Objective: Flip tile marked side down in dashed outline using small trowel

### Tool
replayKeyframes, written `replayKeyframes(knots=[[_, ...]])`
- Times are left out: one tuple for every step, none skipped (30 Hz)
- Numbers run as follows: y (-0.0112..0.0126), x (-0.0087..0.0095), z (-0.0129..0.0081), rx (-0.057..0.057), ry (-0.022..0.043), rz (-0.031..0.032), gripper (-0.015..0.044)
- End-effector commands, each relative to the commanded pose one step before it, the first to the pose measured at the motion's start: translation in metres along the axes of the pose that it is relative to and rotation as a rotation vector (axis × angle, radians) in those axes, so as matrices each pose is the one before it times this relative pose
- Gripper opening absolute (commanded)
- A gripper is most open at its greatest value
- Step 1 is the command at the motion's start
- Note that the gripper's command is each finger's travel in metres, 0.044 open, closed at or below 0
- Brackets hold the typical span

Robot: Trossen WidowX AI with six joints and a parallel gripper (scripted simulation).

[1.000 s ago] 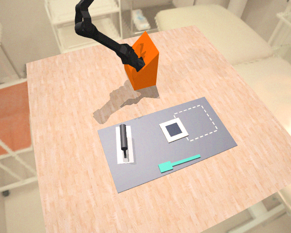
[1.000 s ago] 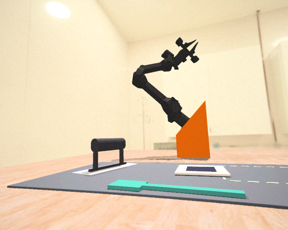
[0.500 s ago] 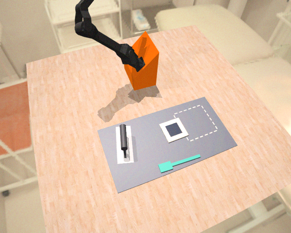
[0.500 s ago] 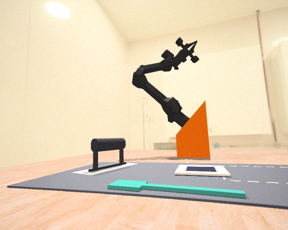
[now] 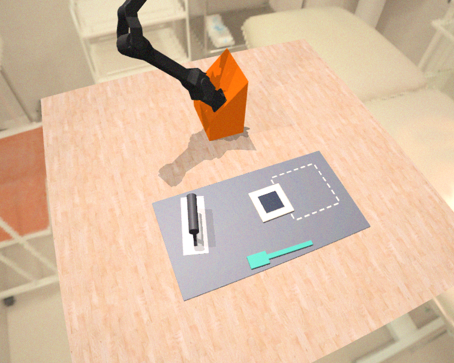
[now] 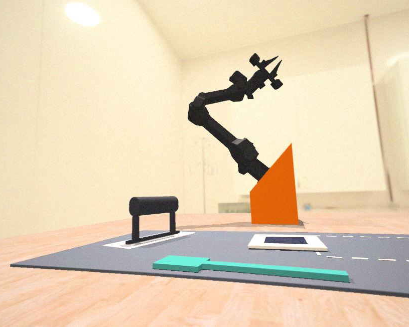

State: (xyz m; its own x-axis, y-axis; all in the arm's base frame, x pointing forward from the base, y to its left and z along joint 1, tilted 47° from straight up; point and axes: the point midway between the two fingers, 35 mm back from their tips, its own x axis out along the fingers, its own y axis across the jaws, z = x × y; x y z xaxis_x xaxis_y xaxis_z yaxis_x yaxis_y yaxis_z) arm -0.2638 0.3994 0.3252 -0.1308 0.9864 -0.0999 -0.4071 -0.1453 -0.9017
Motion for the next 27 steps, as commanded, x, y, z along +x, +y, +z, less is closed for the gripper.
replayKeyframes(knots=[[0.00000,0.00000,0.00000,0.0000,-0.00001,0.00002,0.0100],[0.00000,0.00000,0.00000,0.0000,0.00000,0.00000,0.0100],[0.00000,0.00000,0.00000,0.0000,0.00000,0.00000,0.0100],[0.00000,0.00000,0.00000,0.0000,0.00000,0.00000,0.0100],[0.00000,0.00000,0.00000,0.0000,0.00000,0.00000,0.0100],[0.00000,0.00000,0.00000,0.0000,0.00000,0.00000,0.0100],[0.00000,0.00000,0.00000,0.0000,0.00000,0.00000,0.0100],[0.00000,0.00000,0.00000,0.0000,0.00002,-0.00002,0.0100],[0.00000,0.00000,0.00000,0.0000,0.00000,0.00000,0.0100],[0.00000,0.00000,0.00000,0.0000,0.00000,0.00000,0.0100],[0.00000,0.00000,0.00000,0.0000,0.00000,0.00000,0.0074],[0.00000,0.00000,0.00000,0.0000,0.00000,0.00000,0.0048],[0.00000,0.00000,0.00000,0.0000,0.00000,0.00000,0.0021],[0.00000,0.00000,0.00000,0.0000,0.00000,0.00000,0.0000],[0.00000,0.00000,0.00000,0.0000,0.00000,0.00000,0.0000],[0.00000,0.00000,0.00000,0.0000,0.00000,0.00000,0.0000],[0.00000,0.00000,0.00000,0.0000,0.00000,0.00000,0.0000],[0.00000,0.00000,0.00000,0.0000,0.00000,0.00000,0.0000],[0.00000,0.00000,0.00000,0.0000,0.00000,0.00000,0.0000],[0.00000,0.00000,0.00000,0.0000,0.00000,0.00000,0.0000],[0.00000,0.00000,0.00000,0.0000,0.00000,0.00000,0.0000],[0.00000,0.00000,0.00000,0.0000,0.00000,0.00000,0.0000],[0.00000,0.00000,0.00000,0.0000,0.00000,0.00000,0.0000],[0.00000,0.00000,0.00000,0.0000,0.00000,0.00000,0.0000],[0.00000,0.00000,0.00000,0.0000,0.00000,0.00000,0.0000],[0.00000,0.00000,0.00000,0.0000,0.00000,0.00000,0.0000],[0.00000,0.00000,0.00000,0.0000,0.00000,0.00000,0.0000]])
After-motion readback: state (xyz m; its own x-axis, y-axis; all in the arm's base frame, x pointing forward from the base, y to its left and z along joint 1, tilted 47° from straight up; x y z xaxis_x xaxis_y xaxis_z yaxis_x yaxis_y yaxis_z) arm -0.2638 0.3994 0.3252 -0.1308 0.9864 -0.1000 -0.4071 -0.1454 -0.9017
